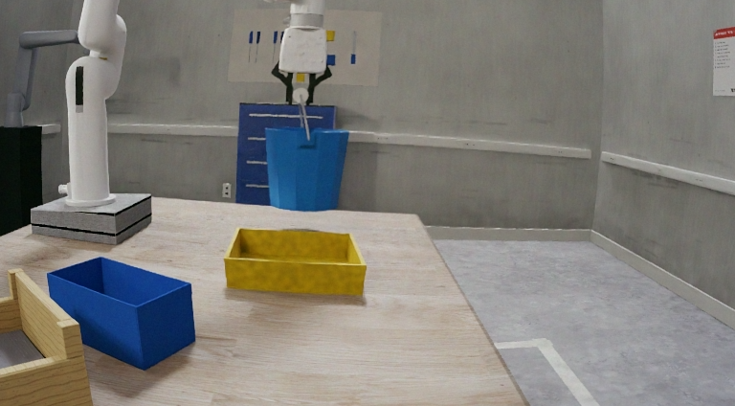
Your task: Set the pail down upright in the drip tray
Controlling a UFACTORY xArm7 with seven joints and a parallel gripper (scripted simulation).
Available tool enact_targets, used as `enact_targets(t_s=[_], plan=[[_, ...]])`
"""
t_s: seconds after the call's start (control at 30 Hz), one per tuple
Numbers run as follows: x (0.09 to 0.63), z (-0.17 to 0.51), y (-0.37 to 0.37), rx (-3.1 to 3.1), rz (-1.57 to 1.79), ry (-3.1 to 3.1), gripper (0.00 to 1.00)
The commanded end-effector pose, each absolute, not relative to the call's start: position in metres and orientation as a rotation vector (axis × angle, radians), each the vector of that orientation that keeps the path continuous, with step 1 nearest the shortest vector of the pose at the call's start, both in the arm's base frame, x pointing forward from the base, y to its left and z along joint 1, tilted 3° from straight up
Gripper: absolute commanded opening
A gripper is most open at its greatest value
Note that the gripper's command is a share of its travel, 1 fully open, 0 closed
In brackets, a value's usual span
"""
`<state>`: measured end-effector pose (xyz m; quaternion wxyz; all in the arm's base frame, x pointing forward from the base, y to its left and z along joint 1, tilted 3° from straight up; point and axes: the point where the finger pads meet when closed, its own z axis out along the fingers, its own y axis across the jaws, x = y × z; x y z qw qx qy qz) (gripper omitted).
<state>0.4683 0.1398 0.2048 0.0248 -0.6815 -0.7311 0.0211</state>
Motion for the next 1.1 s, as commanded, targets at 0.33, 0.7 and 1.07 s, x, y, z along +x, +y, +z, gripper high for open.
enact_targets(t_s=[0.33, 0.7, 1.07], plan=[[0.471, 0.226, 0.140, -2.111, 0.056, -2.264, 0.00], [0.472, 0.237, 0.140, -2.111, 0.056, -2.264, 0.00], [0.472, 0.241, 0.140, -2.111, 0.056, -2.264, 0.00]])
